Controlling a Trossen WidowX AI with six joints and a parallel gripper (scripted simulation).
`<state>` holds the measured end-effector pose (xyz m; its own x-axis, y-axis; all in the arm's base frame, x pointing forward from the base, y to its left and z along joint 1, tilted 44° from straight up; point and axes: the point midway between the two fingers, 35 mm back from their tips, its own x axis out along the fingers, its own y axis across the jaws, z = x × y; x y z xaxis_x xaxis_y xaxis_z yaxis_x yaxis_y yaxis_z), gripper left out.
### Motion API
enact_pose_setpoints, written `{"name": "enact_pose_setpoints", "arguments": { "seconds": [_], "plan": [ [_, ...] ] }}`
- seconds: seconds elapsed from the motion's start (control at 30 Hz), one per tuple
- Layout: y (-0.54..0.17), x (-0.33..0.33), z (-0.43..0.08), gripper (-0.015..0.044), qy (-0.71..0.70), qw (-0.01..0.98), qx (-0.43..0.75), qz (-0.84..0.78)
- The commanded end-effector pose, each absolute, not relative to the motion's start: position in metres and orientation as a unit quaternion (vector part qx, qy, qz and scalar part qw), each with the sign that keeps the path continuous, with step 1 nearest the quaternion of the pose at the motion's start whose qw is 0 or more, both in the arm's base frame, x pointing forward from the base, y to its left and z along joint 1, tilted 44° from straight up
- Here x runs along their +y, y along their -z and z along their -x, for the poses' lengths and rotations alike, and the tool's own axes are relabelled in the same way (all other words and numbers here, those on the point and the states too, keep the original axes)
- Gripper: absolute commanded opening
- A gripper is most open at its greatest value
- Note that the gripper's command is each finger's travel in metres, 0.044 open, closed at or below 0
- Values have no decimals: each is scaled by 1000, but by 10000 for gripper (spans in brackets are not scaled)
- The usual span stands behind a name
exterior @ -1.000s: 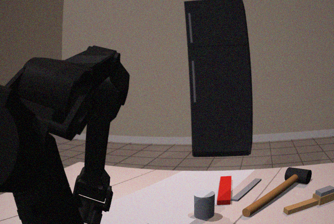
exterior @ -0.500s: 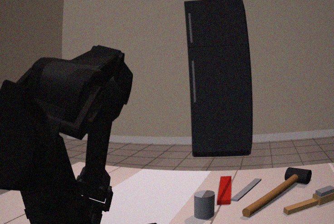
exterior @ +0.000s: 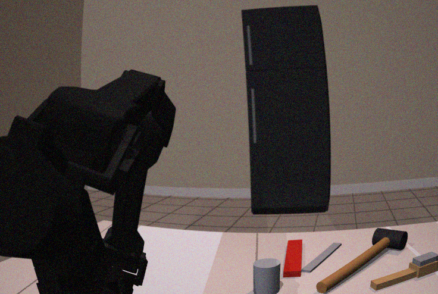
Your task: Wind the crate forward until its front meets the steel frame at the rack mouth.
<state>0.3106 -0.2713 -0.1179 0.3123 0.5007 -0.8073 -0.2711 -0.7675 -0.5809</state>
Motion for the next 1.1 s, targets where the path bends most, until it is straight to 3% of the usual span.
{"name": "enact_pose_setpoints", "arguments": {
  "seconds": [0.0, 1.07],
  "plan": [
    [106, -249, -324, 0, -575, 344, -106, 735],
    [104, -246, -326, 0, -575, 344, -106, 735]
  ]
}}
